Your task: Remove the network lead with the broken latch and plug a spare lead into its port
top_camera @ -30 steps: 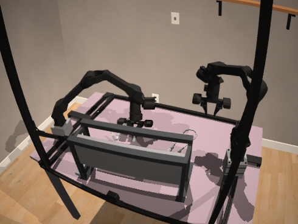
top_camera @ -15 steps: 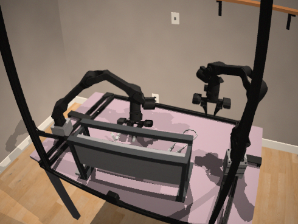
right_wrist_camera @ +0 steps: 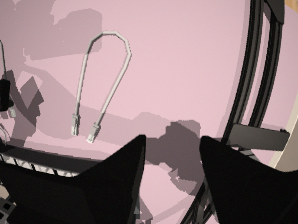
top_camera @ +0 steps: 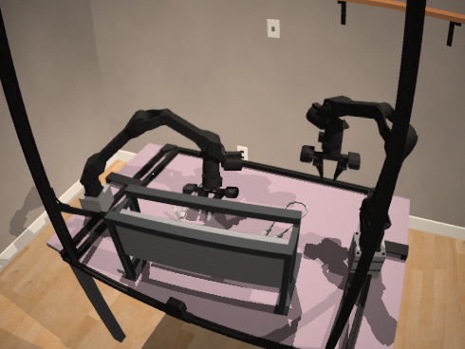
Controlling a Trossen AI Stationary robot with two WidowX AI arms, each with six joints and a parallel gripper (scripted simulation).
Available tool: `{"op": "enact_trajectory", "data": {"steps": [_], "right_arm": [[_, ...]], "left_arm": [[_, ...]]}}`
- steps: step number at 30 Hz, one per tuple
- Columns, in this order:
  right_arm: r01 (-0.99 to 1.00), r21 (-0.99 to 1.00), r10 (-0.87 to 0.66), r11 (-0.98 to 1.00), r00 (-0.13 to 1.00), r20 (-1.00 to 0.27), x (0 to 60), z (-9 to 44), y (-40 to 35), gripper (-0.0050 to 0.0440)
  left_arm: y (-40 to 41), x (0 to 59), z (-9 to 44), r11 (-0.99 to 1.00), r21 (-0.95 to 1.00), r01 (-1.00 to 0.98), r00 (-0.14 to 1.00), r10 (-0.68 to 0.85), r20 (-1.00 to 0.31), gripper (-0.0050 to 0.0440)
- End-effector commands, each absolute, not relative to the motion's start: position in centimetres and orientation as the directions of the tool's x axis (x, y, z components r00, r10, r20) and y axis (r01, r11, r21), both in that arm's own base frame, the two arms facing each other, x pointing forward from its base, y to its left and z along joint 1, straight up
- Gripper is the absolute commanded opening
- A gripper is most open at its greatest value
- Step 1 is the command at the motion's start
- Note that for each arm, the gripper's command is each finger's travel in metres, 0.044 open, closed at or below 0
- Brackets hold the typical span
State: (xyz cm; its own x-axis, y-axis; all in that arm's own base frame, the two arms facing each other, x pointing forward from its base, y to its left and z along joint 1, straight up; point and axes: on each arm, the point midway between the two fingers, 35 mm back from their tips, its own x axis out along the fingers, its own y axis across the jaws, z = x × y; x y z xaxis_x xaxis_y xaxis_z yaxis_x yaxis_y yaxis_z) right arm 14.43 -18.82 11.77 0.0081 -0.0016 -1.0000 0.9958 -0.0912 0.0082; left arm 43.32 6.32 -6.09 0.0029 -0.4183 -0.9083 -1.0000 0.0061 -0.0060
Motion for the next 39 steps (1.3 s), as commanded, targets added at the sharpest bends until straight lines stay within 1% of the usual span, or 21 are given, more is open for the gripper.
{"op": "enact_trajectory", "data": {"steps": [1, 23, 24, 39], "right_arm": [[0.996, 0.008, -0.002, -0.091, 0.008, -1.0, 14.4, 11.8, -18.8, 0.0176], [0.996, 0.008, -0.002, -0.091, 0.008, -1.0, 14.4, 11.8, -18.8, 0.0176], [0.996, 0.008, -0.002, -0.091, 0.008, -1.0, 14.4, 11.8, -18.8, 0.0176], [0.996, 0.008, -0.002, -0.091, 0.008, -1.0, 14.4, 11.8, -18.8, 0.0176]], "left_arm": [[6.3, 43.3, -6.1, 0.006, -0.006, -1.0, 0.003, -0.418, -0.908, 0.0054], [6.3, 43.3, -6.1, 0.006, -0.006, -1.0, 0.003, -0.418, -0.908, 0.0054], [6.3, 43.3, -0.1, 0.006, -0.006, -1.0, 0.003, -0.418, -0.908, 0.0054], [6.3, 43.3, -0.1, 0.006, -0.006, -1.0, 0.003, -0.418, -0.908, 0.0054]]}}
